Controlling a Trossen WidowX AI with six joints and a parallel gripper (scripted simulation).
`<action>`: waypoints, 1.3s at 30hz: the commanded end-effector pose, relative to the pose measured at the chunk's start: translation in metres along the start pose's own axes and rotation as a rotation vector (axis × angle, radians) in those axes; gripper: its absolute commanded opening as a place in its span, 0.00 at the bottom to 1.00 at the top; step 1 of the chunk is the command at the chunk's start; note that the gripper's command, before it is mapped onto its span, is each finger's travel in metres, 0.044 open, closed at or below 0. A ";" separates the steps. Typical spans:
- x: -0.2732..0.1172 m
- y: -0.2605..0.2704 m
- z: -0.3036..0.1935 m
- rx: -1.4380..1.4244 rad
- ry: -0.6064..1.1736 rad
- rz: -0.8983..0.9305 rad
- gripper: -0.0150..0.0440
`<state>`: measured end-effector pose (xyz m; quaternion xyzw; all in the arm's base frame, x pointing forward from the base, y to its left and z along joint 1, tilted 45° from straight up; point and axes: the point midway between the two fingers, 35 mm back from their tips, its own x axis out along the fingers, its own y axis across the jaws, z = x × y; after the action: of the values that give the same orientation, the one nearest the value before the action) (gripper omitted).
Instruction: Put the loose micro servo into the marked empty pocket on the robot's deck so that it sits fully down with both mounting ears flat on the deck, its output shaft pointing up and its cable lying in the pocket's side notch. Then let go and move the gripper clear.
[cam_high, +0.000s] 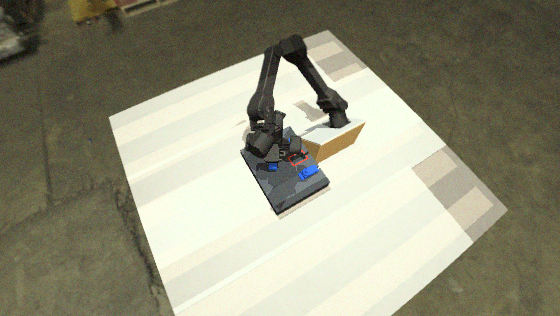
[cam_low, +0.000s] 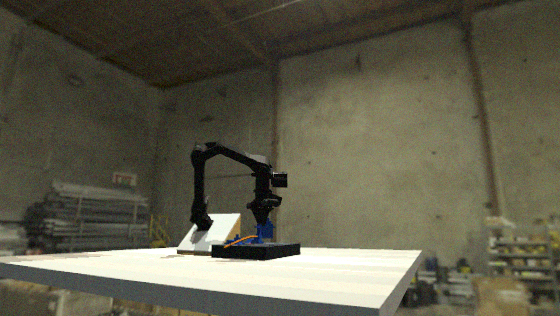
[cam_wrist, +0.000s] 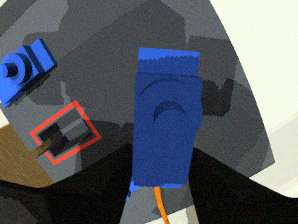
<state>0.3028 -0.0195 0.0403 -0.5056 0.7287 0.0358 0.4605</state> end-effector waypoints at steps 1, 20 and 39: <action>-0.005 0.000 -0.001 0.006 -0.005 0.000 0.25; -0.005 0.018 0.023 0.023 -0.007 0.001 0.25; -0.005 0.018 0.023 0.627 -0.006 0.003 0.25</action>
<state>0.3034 0.0028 0.0239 -0.3698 0.7136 -0.1520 0.5753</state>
